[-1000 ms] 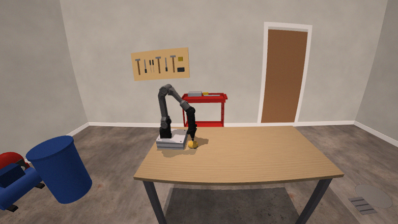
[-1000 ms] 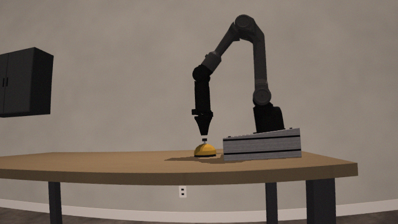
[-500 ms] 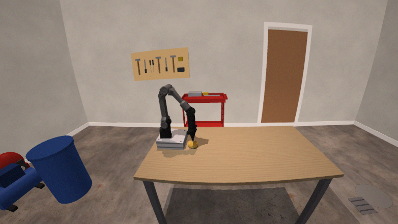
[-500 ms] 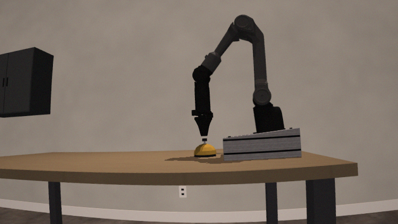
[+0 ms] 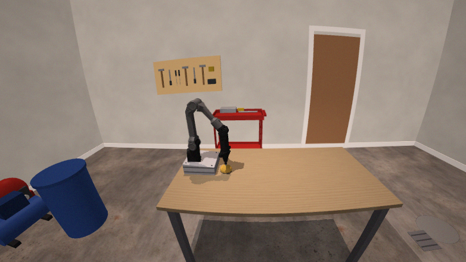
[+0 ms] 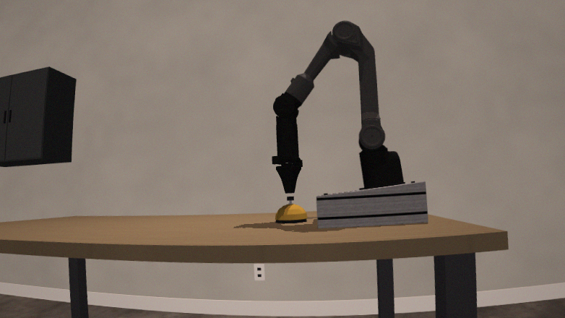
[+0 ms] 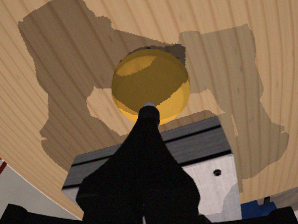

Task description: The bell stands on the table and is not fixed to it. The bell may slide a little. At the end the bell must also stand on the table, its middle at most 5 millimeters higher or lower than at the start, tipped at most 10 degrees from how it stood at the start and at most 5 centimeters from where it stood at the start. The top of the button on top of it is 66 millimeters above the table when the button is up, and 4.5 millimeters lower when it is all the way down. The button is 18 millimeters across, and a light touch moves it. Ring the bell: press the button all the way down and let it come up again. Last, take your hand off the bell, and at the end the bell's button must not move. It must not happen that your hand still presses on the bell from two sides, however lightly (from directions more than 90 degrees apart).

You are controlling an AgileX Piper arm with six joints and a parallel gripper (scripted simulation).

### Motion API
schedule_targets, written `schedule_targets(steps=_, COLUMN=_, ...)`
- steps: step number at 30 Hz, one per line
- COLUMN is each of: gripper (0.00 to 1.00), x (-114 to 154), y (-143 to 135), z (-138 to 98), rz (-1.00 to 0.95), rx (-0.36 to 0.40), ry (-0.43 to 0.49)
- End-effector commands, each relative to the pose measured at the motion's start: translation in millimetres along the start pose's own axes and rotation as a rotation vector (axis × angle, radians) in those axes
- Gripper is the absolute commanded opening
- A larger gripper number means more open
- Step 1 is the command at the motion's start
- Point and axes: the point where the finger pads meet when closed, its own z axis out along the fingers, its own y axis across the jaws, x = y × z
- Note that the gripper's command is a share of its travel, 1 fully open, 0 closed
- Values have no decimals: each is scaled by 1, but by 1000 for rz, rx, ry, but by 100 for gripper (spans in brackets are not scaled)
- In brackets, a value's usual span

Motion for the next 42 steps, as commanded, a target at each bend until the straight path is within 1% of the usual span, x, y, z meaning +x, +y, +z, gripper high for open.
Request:
schedule_targets(steps=1, gripper=0, x=1, y=0, z=1, rz=0, rx=1, ry=4)
schedule_targets(steps=20, gripper=0, x=1, y=0, z=2, rz=0, rx=1, ry=5)
schedule_targets(steps=29, gripper=0, x=1, y=0, z=11, rz=0, rx=1, ry=5)
schedule_targets(steps=42, gripper=0, x=1, y=0, z=11, rz=0, rx=0, ry=3)
